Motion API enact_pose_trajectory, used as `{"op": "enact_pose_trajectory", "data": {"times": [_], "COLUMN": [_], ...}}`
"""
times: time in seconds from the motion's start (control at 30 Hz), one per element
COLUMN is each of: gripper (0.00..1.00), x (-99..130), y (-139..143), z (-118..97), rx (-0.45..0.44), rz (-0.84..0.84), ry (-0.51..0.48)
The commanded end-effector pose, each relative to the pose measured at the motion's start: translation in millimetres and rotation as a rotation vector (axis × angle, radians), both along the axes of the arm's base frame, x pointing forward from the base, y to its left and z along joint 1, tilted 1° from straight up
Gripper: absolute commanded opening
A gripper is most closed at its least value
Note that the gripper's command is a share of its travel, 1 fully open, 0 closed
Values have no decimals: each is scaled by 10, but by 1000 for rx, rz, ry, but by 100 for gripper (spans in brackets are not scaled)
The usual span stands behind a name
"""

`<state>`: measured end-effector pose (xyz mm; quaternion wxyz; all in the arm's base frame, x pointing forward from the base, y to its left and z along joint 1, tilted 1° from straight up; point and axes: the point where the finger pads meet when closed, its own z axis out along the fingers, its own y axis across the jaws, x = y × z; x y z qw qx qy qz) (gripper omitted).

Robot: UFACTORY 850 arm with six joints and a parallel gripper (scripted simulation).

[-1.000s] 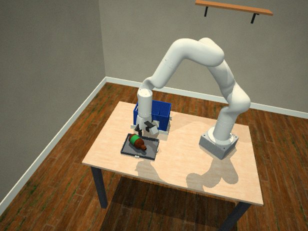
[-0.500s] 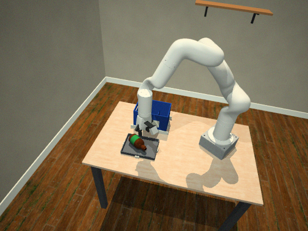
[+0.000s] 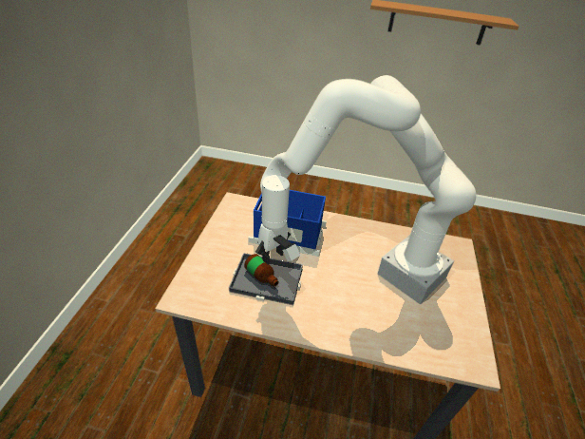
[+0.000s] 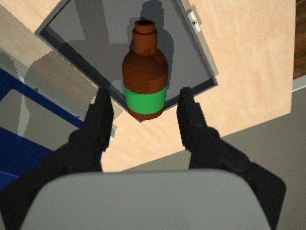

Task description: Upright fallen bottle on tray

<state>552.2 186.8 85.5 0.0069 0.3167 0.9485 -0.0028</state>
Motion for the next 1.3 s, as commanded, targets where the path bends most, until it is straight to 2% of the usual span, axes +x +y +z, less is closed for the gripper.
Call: {"op": "enact_pose_trajectory", "data": {"times": [0.0, 0.33, 0.4, 0.77, 1.27], "gripper": [65, 65, 65, 65, 65], "x": [8, 13, 13, 17, 19], "y": [1, -1, -1, -4, -5], "z": [-109, -464, -464, -784, -916], "rx": [0, 0, 0, 0, 0], "rz": [0, 0, 0, 0, 0], "ry": [-1, -1, -1, -1, -1]}}
